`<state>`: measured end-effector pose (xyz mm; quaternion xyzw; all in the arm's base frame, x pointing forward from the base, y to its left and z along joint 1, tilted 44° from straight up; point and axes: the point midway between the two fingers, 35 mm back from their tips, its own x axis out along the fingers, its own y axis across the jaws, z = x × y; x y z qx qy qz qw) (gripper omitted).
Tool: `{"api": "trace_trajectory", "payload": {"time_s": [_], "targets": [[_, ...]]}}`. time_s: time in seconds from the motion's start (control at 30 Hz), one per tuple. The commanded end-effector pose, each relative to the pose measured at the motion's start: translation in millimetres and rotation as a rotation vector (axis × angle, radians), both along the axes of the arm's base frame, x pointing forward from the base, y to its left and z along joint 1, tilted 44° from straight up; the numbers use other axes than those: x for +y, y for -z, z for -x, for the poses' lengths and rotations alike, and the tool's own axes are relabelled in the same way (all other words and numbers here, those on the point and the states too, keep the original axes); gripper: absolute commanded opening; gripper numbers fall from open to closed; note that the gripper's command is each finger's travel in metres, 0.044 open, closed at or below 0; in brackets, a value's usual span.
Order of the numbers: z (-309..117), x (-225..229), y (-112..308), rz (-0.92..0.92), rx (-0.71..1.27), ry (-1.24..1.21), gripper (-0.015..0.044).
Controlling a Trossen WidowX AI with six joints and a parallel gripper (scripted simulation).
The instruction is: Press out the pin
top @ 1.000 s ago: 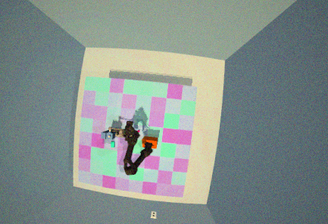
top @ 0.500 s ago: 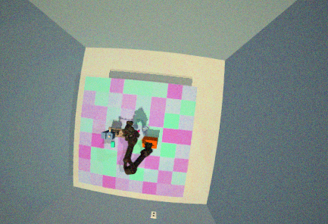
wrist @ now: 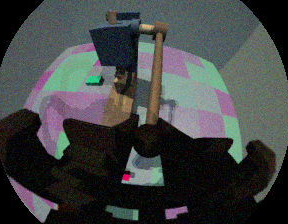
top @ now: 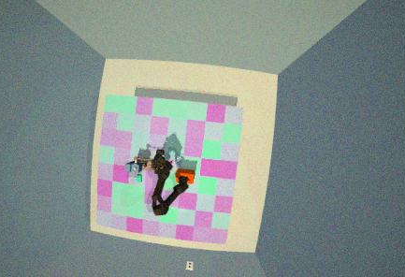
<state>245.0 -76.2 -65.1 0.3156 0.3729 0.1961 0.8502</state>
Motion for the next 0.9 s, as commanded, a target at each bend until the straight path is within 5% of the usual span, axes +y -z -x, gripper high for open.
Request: {"api": "trace_trajectory", "payload": {"time_s": [0.0,0.87], "targets": [[-0.6,-0.3,0.8,0.001,0.004,-0.002,0.0],[0.2,-8.1,-7.0,0.001,0.005,-0.002,0.0]]}}
